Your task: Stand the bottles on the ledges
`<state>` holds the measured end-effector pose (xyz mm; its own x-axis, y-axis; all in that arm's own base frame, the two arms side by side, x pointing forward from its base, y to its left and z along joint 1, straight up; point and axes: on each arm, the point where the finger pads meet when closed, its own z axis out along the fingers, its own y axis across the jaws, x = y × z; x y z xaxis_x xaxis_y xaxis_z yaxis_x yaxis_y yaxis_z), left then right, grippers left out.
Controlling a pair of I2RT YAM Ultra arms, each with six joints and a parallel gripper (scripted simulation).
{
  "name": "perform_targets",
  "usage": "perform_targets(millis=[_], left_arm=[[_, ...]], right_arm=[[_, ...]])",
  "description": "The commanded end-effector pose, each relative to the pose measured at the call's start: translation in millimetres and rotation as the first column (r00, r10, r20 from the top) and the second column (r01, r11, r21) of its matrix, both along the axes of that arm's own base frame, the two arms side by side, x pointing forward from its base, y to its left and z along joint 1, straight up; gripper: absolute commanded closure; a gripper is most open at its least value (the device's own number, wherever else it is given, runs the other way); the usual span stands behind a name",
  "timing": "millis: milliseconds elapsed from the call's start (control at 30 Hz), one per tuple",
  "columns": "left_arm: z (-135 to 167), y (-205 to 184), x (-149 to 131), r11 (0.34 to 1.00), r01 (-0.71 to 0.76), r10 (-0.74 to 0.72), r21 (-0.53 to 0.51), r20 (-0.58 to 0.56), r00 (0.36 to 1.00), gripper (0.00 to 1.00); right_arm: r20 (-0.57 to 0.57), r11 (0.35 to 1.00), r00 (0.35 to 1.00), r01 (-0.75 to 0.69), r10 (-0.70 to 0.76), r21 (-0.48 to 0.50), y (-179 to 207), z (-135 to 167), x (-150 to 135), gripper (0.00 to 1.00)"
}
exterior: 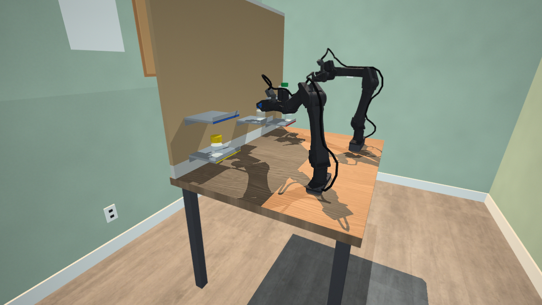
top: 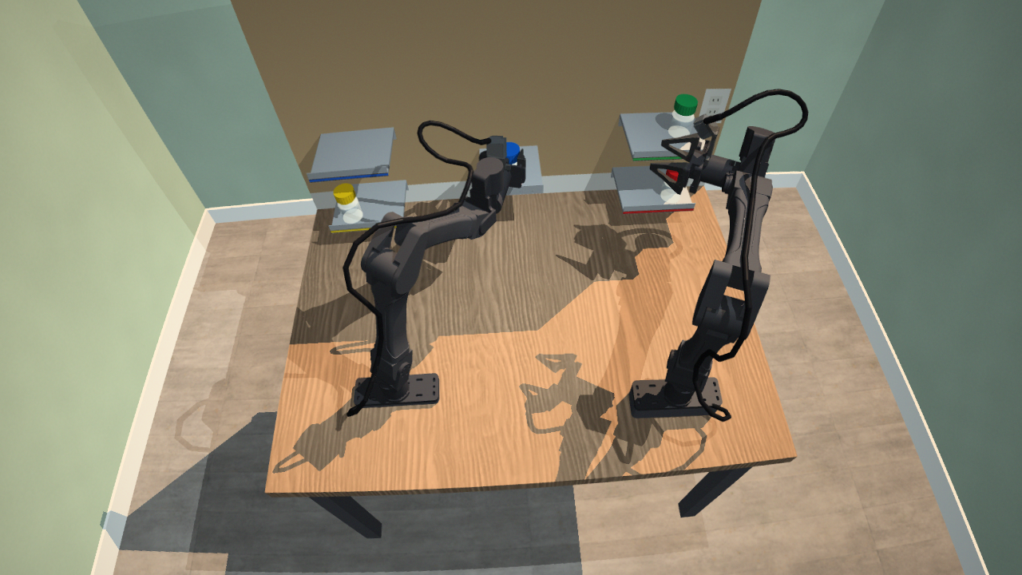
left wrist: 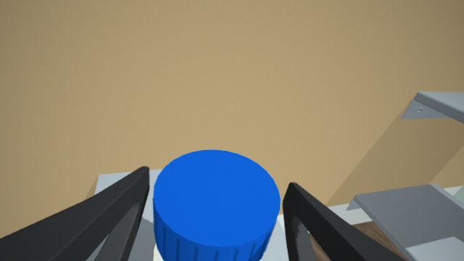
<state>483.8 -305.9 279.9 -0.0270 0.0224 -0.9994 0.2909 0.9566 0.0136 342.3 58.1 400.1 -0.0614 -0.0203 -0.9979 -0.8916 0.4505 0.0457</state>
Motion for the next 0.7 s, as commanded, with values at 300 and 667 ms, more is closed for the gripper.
perform_targets(millis=[300, 667], left_arm=[[29.9, 2.8, 0.3, 0.999, -0.006, 0.008, -0.04, 0.049, 0.999, 0.43], [32.0, 3.4, -0.5, 0.999, -0.01, 0.013, -0.046, 0.056, 0.998, 0.53]], right_arm=[[0.013, 1.0, 1.0, -0.011, 0.011, -0.004, 0.4, 7.1, -2.6, 0.11], [0.013, 1.0, 1.0, -0.011, 0.011, -0.004, 0.4, 7.1, -2.6, 0.11]])
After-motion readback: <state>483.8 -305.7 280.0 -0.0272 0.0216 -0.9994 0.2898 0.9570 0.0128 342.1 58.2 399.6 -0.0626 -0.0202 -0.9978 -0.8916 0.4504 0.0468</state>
